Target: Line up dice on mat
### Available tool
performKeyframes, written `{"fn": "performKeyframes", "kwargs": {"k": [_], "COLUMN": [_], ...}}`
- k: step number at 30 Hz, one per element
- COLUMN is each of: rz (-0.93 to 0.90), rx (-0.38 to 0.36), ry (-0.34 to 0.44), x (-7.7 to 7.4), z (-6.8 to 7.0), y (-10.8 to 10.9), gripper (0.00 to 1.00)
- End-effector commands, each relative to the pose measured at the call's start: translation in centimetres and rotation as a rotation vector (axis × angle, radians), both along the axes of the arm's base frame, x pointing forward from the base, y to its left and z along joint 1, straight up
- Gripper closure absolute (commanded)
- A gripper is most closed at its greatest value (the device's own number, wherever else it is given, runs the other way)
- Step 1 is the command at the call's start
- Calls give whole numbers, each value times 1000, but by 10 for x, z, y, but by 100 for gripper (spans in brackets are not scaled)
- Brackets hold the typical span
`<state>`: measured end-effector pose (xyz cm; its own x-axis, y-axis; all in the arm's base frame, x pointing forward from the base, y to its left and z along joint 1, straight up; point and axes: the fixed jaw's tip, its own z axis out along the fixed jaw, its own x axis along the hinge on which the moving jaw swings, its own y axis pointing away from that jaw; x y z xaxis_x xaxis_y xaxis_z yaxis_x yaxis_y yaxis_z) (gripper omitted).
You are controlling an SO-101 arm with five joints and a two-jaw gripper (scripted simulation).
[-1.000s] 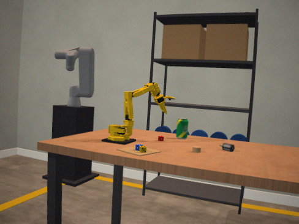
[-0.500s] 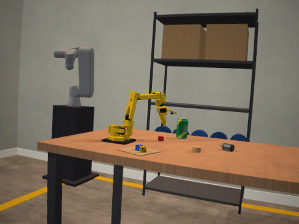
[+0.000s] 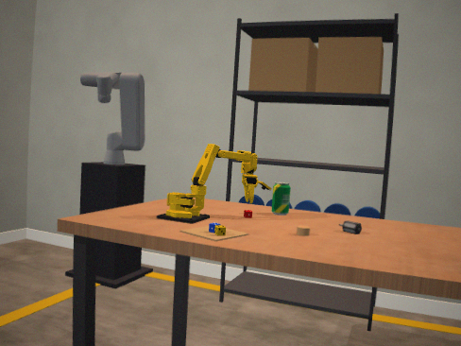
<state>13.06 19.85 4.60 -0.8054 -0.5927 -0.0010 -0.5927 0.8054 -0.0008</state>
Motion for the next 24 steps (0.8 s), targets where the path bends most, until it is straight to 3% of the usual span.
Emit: {"fn": "performKeyframes", "kwargs": {"k": [1, 24], "rz": [-1, -1], "rx": [-22, -22], "ry": [16, 16], "x": [-4, -3], "z": [-3, -7], "y": [0, 0], "gripper": [69, 69]}}
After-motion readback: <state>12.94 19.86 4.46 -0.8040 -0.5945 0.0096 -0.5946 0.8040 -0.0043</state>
